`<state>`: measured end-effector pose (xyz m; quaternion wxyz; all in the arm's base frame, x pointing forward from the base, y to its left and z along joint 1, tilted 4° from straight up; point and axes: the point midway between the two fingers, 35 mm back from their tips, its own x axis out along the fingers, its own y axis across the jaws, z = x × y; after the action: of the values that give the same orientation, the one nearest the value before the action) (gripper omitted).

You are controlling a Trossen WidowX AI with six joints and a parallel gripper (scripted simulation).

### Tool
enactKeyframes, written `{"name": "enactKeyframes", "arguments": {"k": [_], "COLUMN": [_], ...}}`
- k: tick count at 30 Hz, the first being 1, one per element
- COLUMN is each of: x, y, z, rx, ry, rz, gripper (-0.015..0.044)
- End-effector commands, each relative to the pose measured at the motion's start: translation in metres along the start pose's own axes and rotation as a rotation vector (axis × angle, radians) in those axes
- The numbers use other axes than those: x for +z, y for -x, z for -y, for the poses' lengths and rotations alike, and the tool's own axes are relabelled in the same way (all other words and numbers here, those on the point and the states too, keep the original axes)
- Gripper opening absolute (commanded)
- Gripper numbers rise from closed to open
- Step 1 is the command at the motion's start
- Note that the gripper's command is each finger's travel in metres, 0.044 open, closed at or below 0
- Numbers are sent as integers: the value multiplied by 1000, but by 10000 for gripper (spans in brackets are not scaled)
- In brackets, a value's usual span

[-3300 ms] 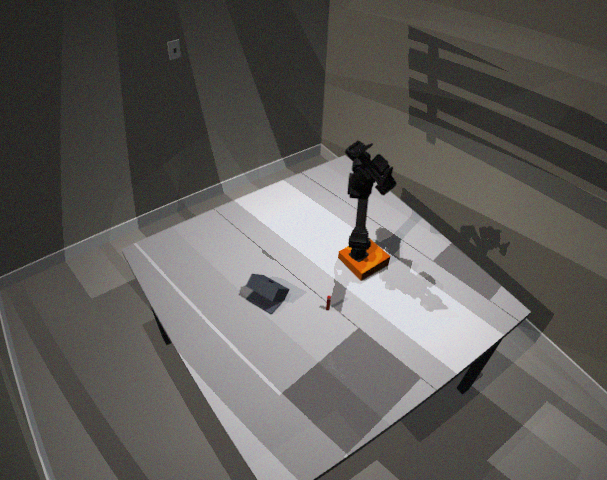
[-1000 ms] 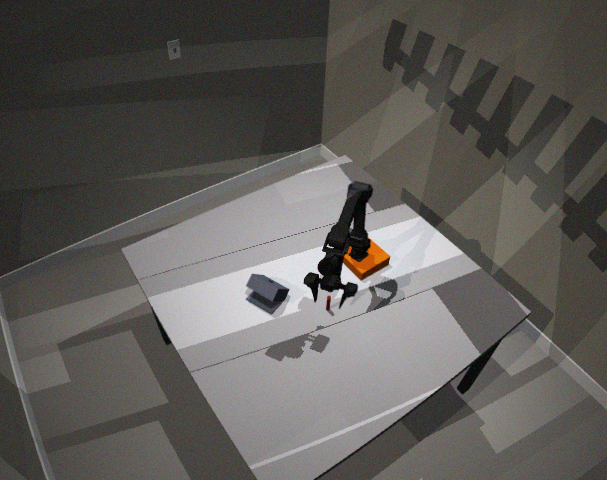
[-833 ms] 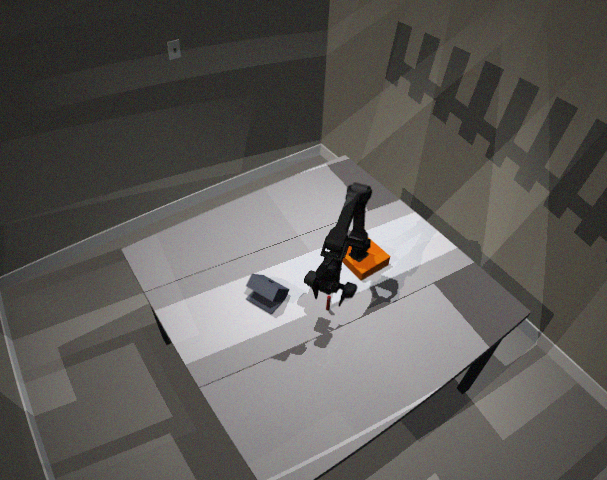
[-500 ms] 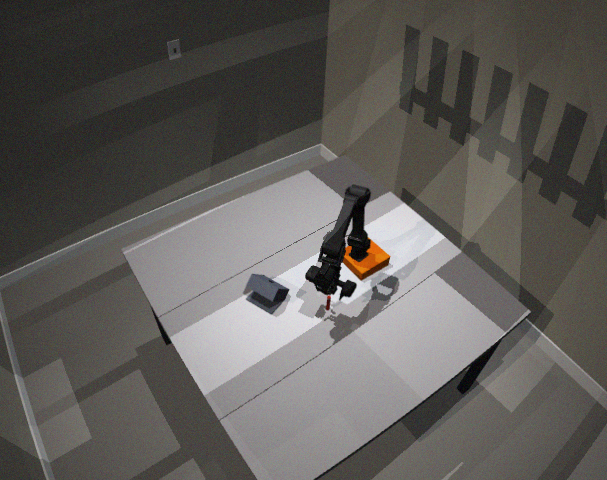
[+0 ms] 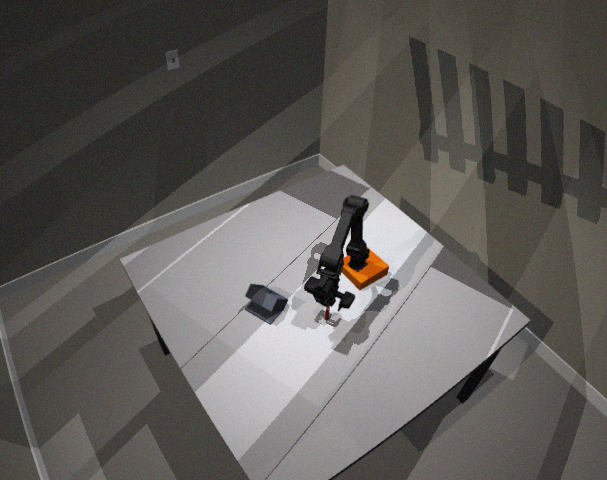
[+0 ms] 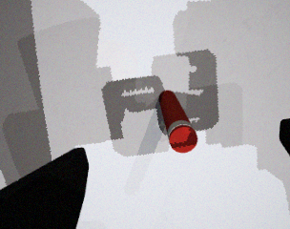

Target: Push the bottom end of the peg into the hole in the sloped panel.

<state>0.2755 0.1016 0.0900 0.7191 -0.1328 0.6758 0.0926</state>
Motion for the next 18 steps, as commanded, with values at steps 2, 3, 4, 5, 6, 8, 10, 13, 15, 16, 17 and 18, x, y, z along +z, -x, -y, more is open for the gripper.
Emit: {"name": "enactKeyframes", "arguments": {"k": [2,3,4,5,6,8,10,13,15,16,17,18], "x": [-1,-1,-1,-1,-1,-1,-1,-1,-1,-2,-2,-2], "y": [-10,-12,-13,-15,-17,-20,-23,-28,-31,-33,-35,-36], "z": [1,1,1,1,1,1,1,1,1,1,1,1], "rx": [-4,-4,-4,-4,-4,-4,-5,-5,-5,-5,-5,-5], "ry": [-2,-2,-2,-2,-2,-2,-2,-2,-2,-2,-2,-2], "rz": [-7,-7,-7,-7,-7,-7,-7,-7,-7,-7,-7,-7], "gripper": [440,440,440,440,440,440,440,440,440,440,440,440]}}
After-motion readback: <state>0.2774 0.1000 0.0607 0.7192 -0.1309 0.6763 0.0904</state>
